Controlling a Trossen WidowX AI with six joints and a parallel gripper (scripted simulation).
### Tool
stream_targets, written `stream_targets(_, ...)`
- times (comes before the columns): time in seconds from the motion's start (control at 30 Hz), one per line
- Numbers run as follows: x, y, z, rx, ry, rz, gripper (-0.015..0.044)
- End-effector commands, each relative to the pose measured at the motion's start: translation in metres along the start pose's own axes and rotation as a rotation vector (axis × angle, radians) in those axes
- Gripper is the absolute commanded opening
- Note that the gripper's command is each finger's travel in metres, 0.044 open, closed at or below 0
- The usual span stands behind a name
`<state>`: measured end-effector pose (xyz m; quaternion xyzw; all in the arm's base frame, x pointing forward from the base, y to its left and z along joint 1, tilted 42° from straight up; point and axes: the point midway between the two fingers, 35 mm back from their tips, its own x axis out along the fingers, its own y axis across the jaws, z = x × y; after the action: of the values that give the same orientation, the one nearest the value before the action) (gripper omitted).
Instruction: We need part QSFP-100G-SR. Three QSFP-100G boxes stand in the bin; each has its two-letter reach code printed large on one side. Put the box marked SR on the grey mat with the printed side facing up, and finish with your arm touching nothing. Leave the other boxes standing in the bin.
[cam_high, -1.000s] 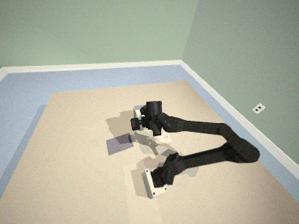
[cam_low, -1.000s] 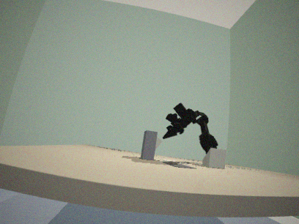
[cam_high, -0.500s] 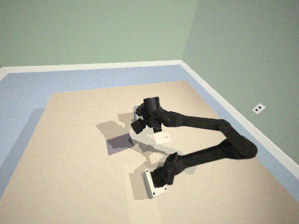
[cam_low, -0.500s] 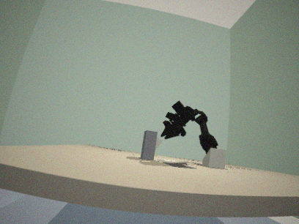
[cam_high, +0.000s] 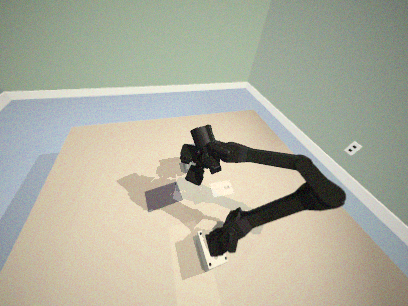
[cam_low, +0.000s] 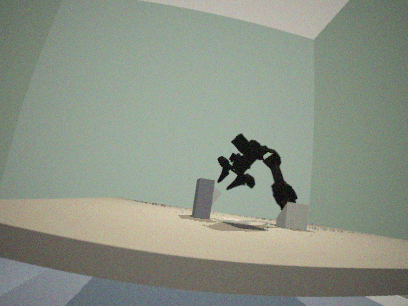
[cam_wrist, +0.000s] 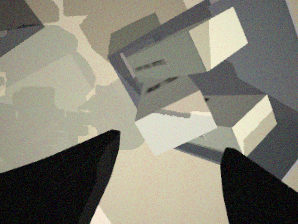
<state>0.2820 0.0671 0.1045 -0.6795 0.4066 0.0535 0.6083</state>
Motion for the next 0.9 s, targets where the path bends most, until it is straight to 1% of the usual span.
stream_targets(0.0, -0.0013, -0.0015, 0.0025, -0.177, 0.014, 0.026, 0.0238)
stream_targets(0.4, -0.0067, -0.0071, 0.0047, -0.609, 0.04, 0.088, 0.0238)
stream_targets(0.87, -0.0015, -0.0068, 0.0048, -0.615, 0.04, 0.09, 0.0238)
